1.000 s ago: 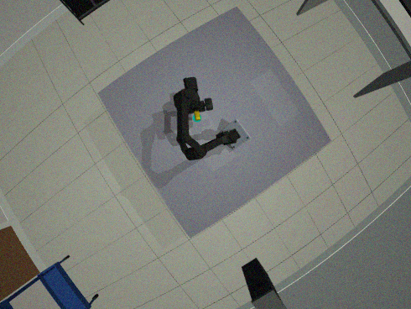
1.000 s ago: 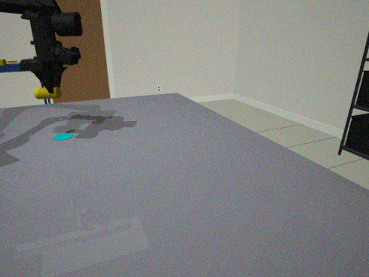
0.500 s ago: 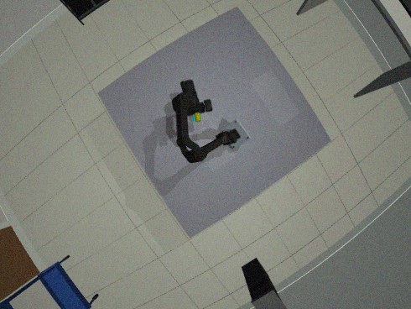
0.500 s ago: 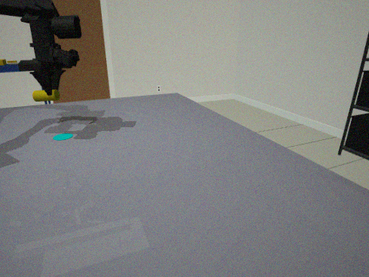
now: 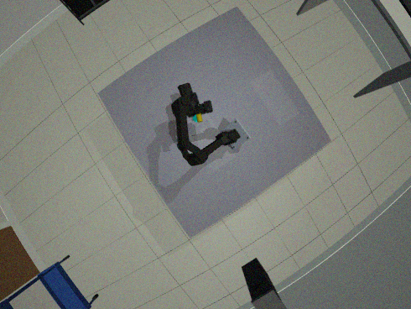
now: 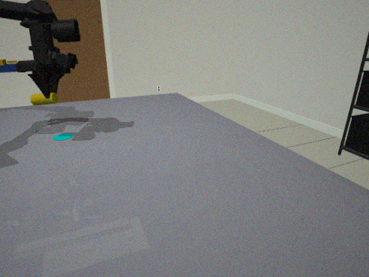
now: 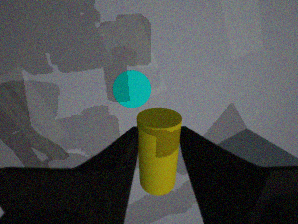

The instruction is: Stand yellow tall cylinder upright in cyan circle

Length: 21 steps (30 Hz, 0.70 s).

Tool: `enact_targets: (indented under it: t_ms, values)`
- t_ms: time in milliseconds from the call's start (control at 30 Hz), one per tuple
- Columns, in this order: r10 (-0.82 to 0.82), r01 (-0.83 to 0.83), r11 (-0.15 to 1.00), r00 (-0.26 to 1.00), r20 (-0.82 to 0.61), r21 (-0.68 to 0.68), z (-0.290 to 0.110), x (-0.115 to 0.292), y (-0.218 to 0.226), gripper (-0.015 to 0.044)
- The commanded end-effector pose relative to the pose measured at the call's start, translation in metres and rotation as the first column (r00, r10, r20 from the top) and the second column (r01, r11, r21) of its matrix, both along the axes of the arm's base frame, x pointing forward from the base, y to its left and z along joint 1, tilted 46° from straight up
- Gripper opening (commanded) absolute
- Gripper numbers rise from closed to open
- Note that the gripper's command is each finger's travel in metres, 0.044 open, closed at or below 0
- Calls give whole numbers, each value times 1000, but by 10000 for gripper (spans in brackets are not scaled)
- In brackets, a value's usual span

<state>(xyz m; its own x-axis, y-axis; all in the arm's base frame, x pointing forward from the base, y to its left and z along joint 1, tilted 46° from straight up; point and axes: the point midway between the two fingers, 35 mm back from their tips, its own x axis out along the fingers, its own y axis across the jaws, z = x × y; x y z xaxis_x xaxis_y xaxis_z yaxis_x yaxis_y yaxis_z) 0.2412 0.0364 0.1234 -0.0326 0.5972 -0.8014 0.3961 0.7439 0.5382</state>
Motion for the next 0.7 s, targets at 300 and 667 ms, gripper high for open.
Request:
enact_targets:
  t_ms: [300,667]
  values:
    - [4,-4,996,1000,4,-86,-7,-5,2,105]
    - [4,-1,988,1000,17,-155,-12,-8,3,105]
